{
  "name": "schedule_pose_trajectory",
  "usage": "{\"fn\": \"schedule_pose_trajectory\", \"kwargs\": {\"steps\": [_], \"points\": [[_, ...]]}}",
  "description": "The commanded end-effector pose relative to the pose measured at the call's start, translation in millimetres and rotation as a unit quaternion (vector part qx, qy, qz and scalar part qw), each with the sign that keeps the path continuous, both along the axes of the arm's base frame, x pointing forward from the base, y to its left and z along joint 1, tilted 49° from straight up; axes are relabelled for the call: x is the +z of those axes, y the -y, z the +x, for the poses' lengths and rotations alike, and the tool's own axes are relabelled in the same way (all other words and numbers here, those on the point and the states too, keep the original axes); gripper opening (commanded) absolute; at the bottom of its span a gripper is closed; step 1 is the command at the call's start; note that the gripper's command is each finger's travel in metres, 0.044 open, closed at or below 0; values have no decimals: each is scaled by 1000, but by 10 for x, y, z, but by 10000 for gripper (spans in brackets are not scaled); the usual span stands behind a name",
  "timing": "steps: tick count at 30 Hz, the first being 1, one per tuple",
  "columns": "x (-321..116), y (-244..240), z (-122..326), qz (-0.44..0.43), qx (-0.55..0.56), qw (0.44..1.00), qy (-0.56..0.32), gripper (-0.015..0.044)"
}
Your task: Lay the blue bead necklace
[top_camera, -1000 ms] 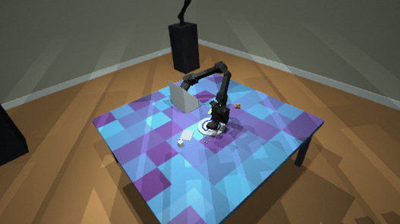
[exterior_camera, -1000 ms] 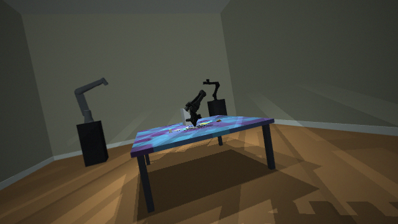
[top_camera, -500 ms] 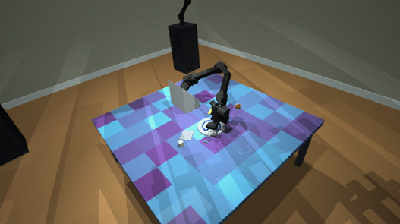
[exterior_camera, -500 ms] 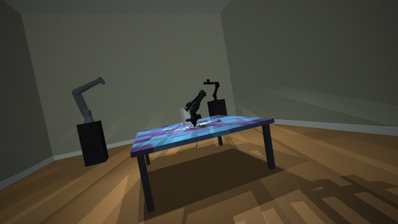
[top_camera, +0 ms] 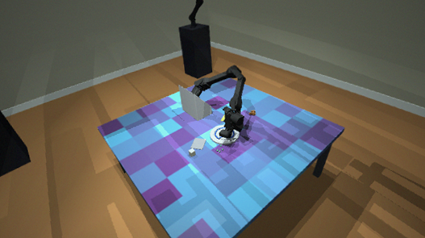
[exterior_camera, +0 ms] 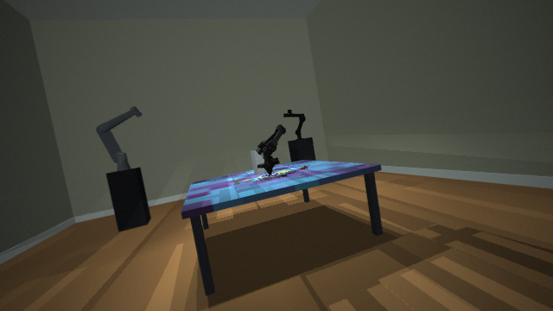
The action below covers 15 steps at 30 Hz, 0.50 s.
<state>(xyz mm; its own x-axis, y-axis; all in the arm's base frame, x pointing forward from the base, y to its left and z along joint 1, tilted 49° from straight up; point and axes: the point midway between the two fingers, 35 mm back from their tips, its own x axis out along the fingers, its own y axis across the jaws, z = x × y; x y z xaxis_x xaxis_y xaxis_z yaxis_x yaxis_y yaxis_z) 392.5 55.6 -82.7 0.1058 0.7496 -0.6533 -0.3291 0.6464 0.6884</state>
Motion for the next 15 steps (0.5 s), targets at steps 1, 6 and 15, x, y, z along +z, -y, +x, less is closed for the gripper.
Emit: {"fn": "schedule_pose_trajectory", "kwargs": {"steps": [1, 6, 15], "points": [[-29, -8, 4, 2, 3, 1000, -1, 0], [-73, -59, 10, 2, 3, 1000, -1, 0], [-54, -37, 18, 0, 3, 1000, 3, 131]]}}
